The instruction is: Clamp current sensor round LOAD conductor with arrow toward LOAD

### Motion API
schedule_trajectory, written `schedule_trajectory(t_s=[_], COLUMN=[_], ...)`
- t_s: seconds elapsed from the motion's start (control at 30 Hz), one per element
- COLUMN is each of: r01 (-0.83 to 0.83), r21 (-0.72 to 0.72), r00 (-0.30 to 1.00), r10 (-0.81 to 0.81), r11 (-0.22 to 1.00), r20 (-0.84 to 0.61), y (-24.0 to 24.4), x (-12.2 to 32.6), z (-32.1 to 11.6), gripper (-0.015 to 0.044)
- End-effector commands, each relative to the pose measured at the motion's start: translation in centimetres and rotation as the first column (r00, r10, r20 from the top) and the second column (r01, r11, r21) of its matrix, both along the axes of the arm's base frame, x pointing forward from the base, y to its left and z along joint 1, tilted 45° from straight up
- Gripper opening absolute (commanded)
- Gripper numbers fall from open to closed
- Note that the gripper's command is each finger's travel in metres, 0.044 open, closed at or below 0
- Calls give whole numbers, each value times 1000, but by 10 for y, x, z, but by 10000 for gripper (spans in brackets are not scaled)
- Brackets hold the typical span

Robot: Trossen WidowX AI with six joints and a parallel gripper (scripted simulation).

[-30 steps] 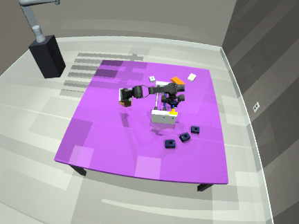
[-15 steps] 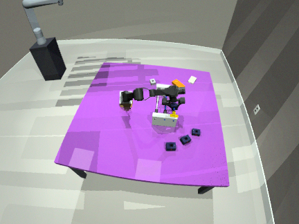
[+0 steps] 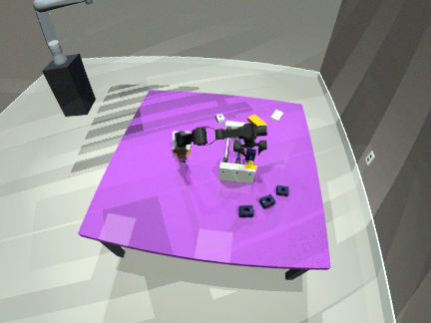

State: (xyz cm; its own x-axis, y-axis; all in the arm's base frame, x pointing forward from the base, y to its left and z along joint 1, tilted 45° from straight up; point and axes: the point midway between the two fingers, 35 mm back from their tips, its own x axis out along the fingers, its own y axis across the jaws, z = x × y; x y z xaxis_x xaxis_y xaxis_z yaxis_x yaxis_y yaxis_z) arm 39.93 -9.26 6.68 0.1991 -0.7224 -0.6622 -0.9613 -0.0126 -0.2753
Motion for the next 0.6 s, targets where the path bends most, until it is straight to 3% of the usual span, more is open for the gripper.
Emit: schedule_trajectory(t_s=[0.0,0.57], r01=[0,0], r21=[0,0], r00=[1000,1000], r10=[0,0], r11=[1000,1000], r20=[1,1], y=[0,0], x=[0,0], z=[0,0], gripper=[320,207])
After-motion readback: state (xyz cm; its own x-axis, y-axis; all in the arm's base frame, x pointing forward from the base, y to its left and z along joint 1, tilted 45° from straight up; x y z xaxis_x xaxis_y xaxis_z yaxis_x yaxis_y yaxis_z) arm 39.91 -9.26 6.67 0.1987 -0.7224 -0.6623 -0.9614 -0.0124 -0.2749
